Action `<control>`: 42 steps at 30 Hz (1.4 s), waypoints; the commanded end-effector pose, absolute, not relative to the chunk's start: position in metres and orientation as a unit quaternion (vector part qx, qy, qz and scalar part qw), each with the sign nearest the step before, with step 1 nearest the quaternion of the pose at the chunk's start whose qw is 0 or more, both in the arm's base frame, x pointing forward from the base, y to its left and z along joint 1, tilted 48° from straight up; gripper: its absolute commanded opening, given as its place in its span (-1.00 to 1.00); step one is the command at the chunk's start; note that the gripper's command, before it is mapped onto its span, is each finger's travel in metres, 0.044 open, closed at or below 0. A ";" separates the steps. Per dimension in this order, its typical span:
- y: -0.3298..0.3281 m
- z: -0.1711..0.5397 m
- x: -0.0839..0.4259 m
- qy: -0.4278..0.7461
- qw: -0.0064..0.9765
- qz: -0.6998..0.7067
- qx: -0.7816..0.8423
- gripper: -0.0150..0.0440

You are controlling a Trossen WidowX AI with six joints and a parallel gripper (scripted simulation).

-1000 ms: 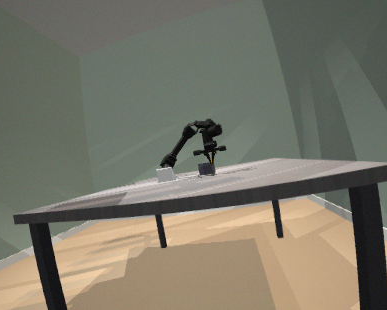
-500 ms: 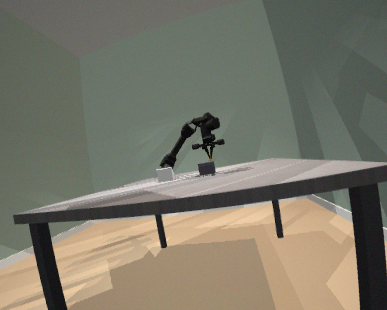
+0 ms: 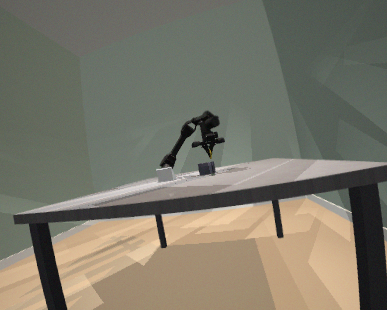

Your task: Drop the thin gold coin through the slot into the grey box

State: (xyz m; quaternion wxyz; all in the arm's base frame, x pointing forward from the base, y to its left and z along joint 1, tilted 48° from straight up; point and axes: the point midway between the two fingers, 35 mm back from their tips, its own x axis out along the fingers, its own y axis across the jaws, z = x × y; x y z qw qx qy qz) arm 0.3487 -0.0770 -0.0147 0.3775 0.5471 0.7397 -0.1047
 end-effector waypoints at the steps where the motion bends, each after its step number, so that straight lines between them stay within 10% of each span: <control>1: -0.078 -0.014 0.350 0.745 0.410 -0.063 0.523 -0.49; 42: -0.063 0.007 0.349 0.706 0.588 0.247 0.310 -0.49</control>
